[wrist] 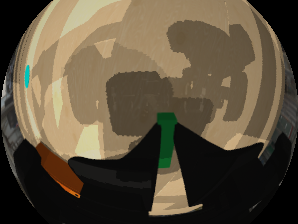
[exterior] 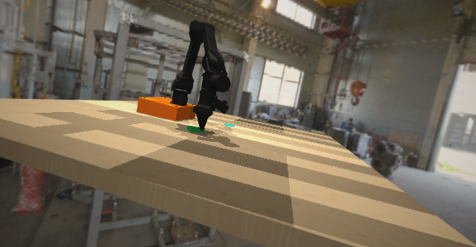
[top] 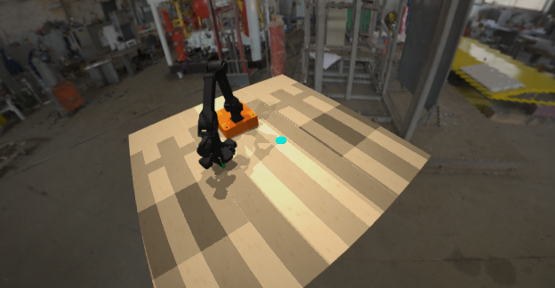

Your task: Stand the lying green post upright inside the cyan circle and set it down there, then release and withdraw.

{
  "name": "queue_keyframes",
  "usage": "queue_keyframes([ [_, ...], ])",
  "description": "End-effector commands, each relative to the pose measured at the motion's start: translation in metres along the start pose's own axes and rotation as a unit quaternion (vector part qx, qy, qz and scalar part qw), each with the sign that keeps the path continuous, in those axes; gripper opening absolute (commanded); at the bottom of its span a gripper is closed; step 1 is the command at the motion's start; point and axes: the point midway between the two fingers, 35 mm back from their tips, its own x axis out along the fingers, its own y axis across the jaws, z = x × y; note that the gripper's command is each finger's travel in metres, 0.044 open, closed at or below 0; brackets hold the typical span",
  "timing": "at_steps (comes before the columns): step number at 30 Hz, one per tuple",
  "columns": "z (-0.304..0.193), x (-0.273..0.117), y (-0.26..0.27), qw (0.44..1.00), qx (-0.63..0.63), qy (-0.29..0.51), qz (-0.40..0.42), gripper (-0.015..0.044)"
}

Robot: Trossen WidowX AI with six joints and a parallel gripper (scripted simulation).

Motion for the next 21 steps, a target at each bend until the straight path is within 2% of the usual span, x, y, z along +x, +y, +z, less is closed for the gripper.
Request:
queue_keyframes([
  [1,0.0,-0.008,-0.002,1.0,-0.002,0.002,-0.001,0.0023],
  [21,0.003,-0.07,-0.006,1.0,-0.002,0.002,-0.002,0.0023],
])
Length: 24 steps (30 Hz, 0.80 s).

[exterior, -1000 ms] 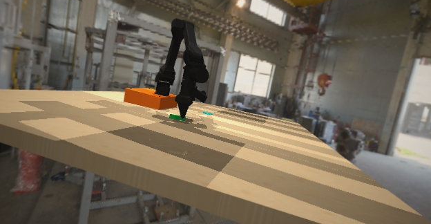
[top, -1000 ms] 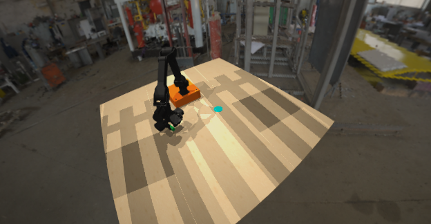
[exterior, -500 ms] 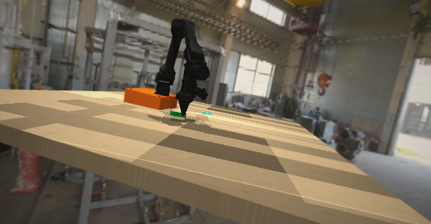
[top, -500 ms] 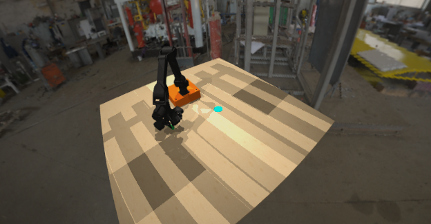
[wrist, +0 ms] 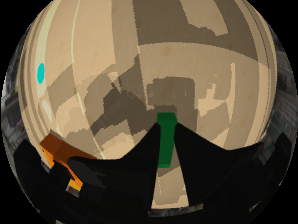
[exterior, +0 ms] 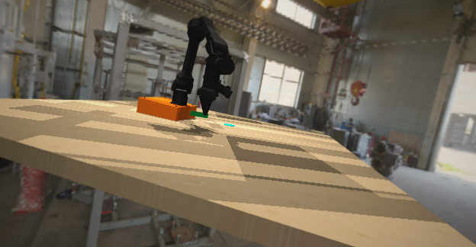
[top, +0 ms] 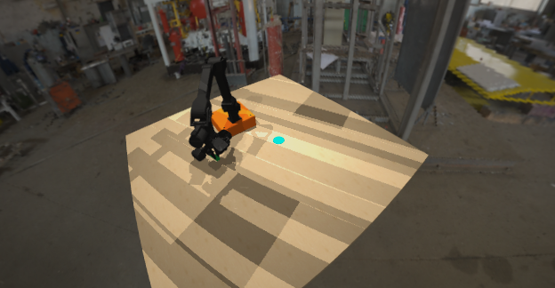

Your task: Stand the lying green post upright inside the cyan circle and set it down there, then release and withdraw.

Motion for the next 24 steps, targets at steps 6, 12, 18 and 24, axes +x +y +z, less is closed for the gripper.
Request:
queue_keyframes([
  [6,-0.002,-0.03,0.001,1.0,-0.002,0.001,-0.003,0.0023],
  [12,-0.003,-0.049,0.004,1.0,-0.002,0.001,-0.003,0.0023],
  [18,-0.002,-0.057,0.007,1.0,-0.004,0.001,-0.002,0.0023],
  [24,0.013,-0.058,0.018,1.0,-0.028,0.001,-0.001,0.0023],
])
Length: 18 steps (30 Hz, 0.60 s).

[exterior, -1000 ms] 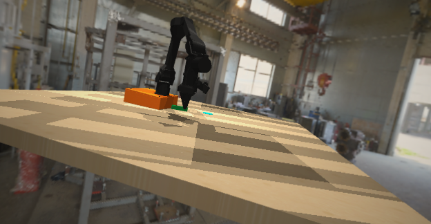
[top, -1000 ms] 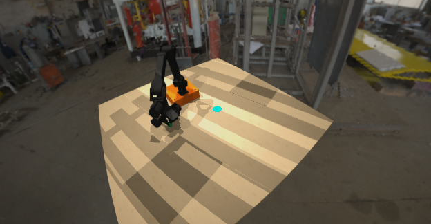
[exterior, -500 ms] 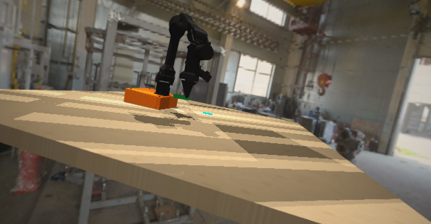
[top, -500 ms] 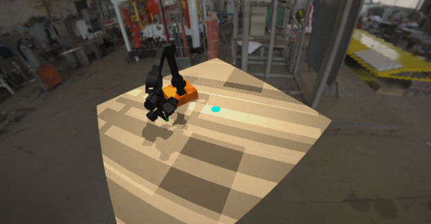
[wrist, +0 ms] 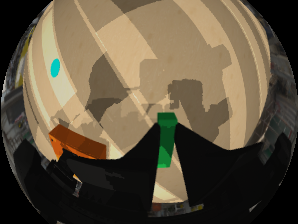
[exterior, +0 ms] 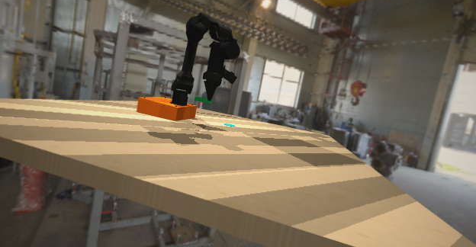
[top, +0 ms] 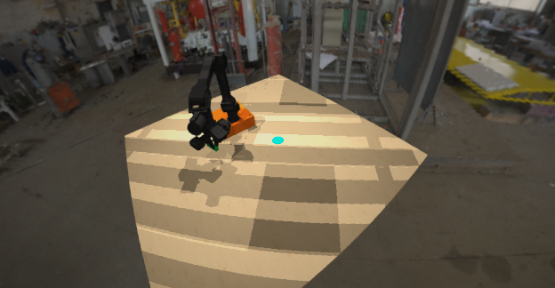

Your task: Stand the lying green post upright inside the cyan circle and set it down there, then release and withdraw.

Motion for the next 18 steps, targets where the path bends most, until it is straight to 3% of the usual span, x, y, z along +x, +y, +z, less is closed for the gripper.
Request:
queue_keyframes([
  [1,0.01,-0.001,0.008,1.0,-0.015,0.002,0.0,0.0023],
  [18,0.05,-0.003,0.047,0.997,-0.083,0.0,0.005,0.0023],
])
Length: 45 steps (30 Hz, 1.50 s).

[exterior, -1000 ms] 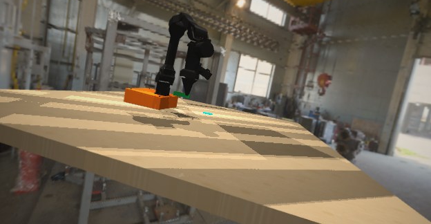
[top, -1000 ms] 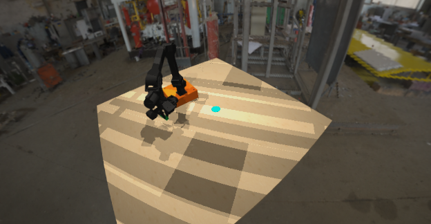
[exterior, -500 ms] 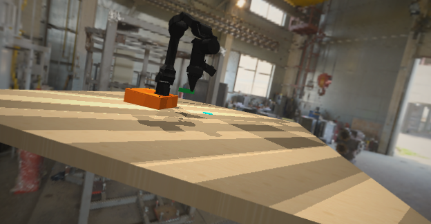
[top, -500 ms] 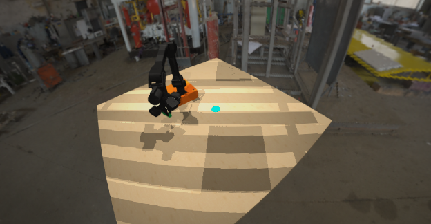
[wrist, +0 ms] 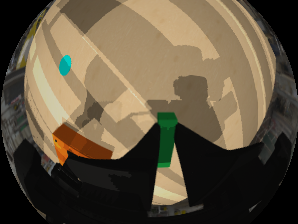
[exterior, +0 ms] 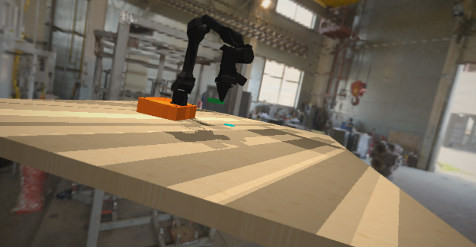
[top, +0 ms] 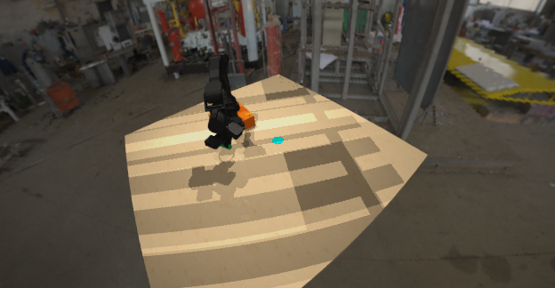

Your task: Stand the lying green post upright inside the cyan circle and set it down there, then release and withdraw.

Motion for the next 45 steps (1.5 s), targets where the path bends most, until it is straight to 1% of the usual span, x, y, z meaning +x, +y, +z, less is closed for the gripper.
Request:
queue_keyframes([
  [1,0.009,-0.001,0.009,1.0,-0.015,0.002,0.001,0.0023],
  [23,0.056,-0.004,0.062,0.995,-0.103,0.001,0.005,0.0023],
  [45,0.088,-0.008,0.124,0.982,-0.19,-0.001,0.007,0.0023],
])
